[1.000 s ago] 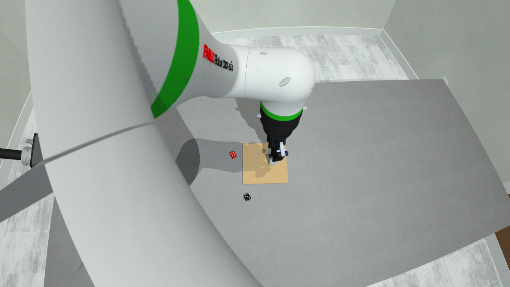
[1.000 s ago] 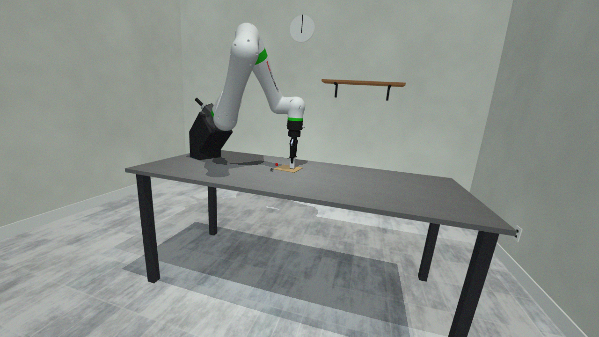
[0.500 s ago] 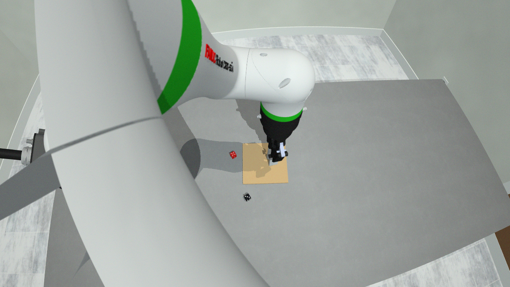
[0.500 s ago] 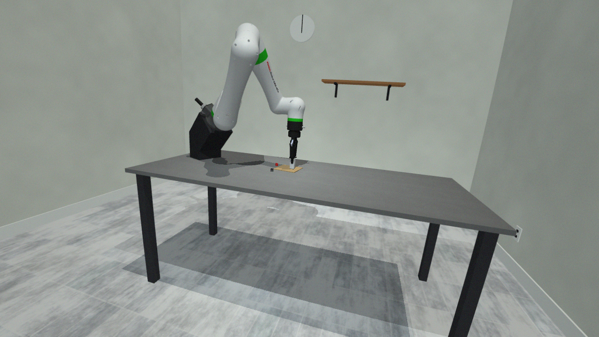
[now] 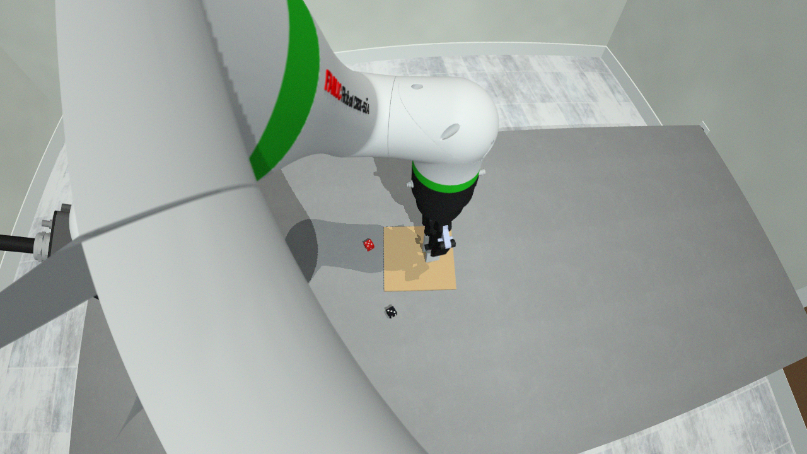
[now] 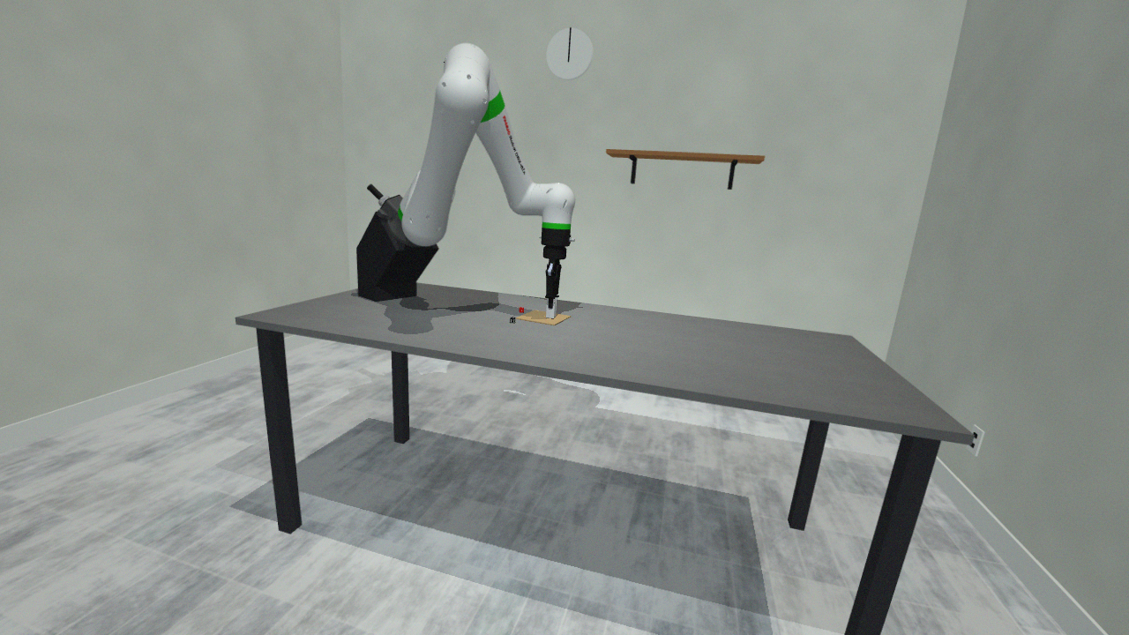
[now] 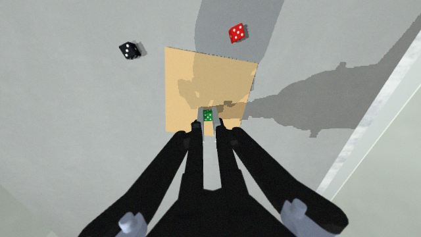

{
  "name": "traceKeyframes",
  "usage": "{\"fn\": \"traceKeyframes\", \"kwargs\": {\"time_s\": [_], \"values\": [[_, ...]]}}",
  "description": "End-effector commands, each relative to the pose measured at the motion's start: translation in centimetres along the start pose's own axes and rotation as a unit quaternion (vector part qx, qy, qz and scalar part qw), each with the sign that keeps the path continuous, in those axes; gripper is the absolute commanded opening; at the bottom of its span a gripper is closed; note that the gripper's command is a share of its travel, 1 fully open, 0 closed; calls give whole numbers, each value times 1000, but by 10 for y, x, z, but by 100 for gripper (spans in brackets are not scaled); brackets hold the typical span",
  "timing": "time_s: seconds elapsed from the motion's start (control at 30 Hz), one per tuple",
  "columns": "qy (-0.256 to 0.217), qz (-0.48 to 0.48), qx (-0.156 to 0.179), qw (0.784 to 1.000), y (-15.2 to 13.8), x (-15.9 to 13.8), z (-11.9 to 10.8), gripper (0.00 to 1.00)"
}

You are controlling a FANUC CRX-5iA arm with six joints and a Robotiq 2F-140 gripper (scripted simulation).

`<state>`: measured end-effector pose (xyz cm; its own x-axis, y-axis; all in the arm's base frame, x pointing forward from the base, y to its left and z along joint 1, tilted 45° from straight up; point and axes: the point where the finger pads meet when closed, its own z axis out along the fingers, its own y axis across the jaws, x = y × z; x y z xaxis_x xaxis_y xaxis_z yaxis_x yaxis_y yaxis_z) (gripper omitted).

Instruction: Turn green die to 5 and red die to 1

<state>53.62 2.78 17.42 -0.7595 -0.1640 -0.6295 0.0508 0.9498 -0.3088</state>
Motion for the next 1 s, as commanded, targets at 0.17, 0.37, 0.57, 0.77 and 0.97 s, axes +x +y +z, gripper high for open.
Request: {"fn": "traceKeyframes", "kwargs": {"time_s": [0.17,0.37,0.57,0.77,0.97], "values": [[0,0,0,1000,0,0,0,7],[0,0,0,1000,0,0,0,7],[0,0,0,1000,0,0,0,7],[0,0,0,1000,0,0,0,9],[0,0,0,1000,0,0,0,14]]}}
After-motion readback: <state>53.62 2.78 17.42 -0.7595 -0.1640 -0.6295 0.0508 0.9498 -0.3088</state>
